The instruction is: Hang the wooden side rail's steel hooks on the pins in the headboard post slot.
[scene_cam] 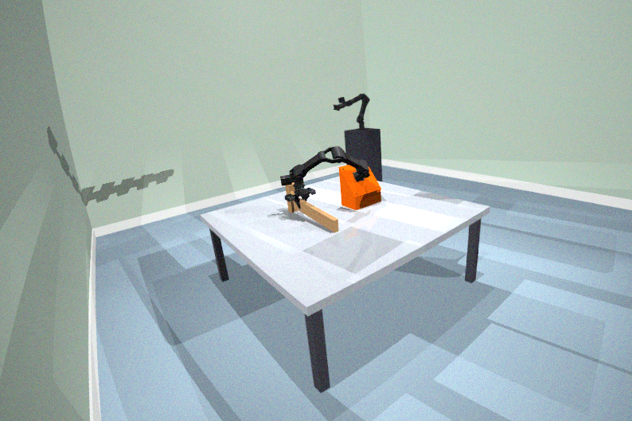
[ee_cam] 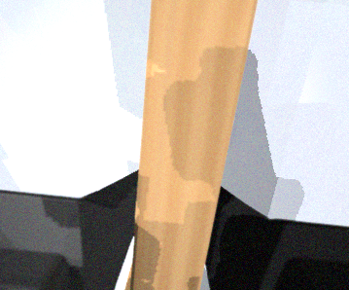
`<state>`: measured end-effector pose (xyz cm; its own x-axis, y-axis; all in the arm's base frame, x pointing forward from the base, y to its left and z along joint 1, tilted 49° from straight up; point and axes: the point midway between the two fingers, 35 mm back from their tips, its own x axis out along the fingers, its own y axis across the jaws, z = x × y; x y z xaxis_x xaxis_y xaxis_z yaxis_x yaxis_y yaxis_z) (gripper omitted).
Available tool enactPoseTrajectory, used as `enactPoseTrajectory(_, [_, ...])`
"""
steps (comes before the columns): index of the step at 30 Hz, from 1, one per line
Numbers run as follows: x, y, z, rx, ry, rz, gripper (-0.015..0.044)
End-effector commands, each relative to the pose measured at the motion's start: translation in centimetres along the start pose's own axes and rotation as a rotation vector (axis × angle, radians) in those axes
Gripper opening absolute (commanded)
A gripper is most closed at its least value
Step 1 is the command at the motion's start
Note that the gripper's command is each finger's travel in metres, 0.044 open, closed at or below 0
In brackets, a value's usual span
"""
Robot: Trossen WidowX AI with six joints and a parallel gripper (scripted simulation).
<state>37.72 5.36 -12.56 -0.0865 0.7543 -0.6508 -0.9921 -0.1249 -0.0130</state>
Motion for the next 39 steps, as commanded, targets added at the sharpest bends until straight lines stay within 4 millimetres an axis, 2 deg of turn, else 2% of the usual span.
enactPoseTrajectory(1, [-0.64, -0.2, -0.51, 0.002, 0.007, -0.016, 0.0])
enactPoseTrajectory(39, [-0.67, -0.29, -0.88, 0.002, 0.007, -0.016, 0.0])
